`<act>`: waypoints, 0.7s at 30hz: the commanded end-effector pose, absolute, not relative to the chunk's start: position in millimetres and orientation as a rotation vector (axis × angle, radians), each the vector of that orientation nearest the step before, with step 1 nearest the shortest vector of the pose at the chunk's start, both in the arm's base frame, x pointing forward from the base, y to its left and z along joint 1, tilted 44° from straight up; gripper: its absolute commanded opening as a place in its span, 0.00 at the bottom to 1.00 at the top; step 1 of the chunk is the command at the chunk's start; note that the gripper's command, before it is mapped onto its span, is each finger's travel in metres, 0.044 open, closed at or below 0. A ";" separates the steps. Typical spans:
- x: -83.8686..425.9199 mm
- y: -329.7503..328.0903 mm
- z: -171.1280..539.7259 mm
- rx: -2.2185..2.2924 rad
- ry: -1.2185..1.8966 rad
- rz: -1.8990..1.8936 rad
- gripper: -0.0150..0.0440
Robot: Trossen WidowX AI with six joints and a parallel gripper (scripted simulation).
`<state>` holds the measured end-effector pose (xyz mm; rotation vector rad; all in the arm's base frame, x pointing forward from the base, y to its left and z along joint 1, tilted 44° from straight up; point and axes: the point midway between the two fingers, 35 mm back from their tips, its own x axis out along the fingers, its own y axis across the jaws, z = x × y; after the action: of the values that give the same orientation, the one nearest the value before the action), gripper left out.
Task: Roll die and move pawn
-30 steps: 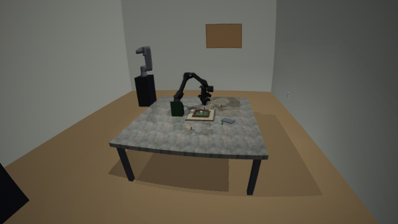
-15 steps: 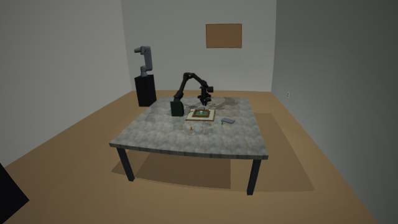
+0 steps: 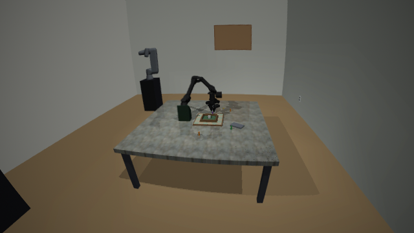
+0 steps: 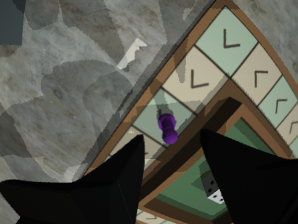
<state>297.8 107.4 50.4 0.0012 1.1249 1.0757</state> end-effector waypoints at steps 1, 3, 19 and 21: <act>296.1 113.0 43.4 0.012 1.133 1.078 0.59; 296.0 115.2 41.2 0.013 1.132 1.078 0.59; 295.3 124.7 32.0 0.014 1.132 1.079 0.33; 295.3 124.7 32.0 0.014 1.132 1.079 0.30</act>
<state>295.7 123.9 32.4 0.0068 1.1307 1.0789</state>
